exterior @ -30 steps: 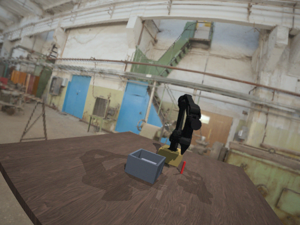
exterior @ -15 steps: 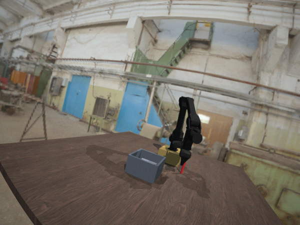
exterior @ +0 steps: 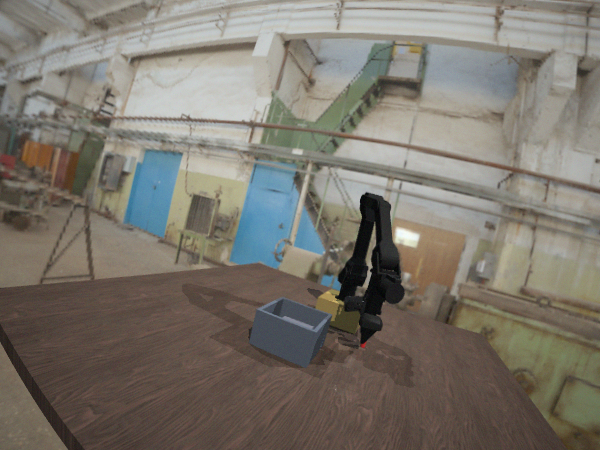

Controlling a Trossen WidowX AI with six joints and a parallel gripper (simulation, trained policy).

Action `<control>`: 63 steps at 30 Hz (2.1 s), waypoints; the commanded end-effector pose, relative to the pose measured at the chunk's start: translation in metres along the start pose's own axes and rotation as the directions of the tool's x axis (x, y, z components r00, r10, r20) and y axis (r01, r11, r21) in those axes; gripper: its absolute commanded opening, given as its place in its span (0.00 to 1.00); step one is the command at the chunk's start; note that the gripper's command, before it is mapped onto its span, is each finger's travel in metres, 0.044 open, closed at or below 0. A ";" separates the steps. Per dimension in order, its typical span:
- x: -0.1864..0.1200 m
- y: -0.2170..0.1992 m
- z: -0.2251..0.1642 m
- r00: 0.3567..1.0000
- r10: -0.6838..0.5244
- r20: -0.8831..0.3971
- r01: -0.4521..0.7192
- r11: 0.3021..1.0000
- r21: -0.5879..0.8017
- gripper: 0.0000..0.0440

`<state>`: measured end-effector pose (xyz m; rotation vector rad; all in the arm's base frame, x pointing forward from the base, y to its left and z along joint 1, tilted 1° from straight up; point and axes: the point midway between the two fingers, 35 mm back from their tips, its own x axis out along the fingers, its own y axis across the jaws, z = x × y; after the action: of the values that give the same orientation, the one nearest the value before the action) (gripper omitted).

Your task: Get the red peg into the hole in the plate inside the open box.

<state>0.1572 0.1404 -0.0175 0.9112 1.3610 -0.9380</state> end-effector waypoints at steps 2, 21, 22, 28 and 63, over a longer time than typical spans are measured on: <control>0.006 -0.006 -0.002 1.000 -0.026 -0.015 0.026 0.999 -0.019 0.53; -0.025 0.007 0.005 1.000 0.014 -0.013 -0.016 0.989 -0.146 0.00; -0.028 0.008 0.007 1.000 0.021 -0.008 -0.022 0.988 -0.155 0.00; -0.050 0.019 0.014 0.998 0.067 0.022 -0.060 0.976 -0.209 0.00; -0.125 0.093 0.128 0.966 0.205 0.160 -0.173 0.966 -0.191 0.00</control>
<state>0.2839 0.0654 0.1064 0.7823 1.1740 -0.7155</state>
